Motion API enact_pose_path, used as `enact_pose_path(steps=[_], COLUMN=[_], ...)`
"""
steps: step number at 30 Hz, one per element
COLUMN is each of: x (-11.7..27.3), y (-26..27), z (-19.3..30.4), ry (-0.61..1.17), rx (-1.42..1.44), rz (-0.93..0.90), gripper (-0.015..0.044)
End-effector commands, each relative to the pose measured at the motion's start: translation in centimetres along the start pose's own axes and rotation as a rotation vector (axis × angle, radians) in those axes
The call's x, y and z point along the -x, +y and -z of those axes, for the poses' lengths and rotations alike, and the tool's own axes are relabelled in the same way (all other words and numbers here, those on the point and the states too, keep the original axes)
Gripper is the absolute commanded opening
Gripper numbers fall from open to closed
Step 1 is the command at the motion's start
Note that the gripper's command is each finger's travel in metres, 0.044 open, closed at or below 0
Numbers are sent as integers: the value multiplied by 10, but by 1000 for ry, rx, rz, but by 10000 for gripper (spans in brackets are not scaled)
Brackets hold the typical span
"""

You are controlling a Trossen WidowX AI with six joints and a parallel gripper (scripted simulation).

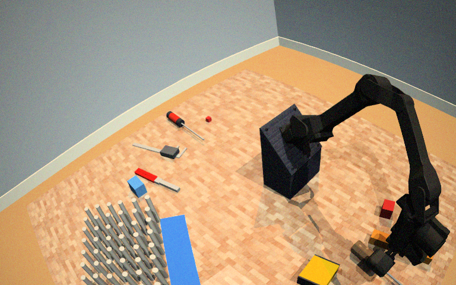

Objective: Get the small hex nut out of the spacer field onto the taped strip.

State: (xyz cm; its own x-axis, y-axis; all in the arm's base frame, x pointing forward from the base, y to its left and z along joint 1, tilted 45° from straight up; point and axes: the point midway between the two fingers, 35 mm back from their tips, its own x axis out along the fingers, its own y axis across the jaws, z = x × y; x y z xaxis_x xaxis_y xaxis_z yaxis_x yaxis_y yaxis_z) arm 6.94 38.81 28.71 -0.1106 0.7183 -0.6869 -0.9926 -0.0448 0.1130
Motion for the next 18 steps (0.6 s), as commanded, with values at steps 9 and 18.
enact_pose_path(steps=[9, 18], x=[-21, -36], y=[-2, -2], z=[1, 1], ry=[6, 6], rx=[-8, -8], rz=[4, 4], gripper=[280, 280])
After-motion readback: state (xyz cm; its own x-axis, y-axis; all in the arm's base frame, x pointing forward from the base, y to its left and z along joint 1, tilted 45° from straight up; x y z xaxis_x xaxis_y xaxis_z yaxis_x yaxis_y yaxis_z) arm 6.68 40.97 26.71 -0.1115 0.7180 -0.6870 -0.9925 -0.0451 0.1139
